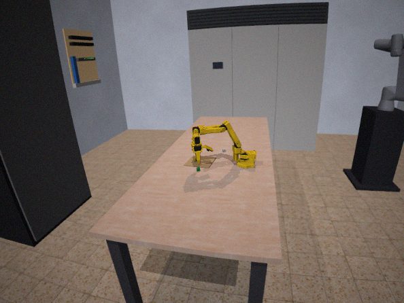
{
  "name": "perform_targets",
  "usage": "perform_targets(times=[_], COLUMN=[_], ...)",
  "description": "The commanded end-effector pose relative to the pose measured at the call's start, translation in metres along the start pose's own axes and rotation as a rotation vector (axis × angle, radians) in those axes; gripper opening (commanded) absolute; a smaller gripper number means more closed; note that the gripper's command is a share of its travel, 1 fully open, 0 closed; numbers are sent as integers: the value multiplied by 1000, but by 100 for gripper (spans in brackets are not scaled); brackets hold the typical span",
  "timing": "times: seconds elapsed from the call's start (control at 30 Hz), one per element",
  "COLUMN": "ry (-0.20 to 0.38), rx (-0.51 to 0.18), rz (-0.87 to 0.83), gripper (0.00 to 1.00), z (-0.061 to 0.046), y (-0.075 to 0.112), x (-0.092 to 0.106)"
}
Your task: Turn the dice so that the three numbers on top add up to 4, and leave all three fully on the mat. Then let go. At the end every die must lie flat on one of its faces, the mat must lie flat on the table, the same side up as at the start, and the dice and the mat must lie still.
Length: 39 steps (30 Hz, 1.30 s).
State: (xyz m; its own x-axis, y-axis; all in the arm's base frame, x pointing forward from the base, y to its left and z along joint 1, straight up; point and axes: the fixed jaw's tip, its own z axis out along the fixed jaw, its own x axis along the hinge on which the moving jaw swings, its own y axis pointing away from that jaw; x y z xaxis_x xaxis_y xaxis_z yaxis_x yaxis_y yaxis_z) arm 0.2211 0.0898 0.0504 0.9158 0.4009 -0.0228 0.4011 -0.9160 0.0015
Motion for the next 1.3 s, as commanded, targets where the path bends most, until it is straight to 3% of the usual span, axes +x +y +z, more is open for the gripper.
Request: perform_targets(times=[0.0,0.67,0.97,1.27], ry=[71,71,71,71], rx=[1,1,1,1], rz=[-18,-18,-18,-18], gripper=[25,25,25,25], z=[-11,-9,-1,15], y=[-2,-2,-2,-2], x=[8,9,10,12])
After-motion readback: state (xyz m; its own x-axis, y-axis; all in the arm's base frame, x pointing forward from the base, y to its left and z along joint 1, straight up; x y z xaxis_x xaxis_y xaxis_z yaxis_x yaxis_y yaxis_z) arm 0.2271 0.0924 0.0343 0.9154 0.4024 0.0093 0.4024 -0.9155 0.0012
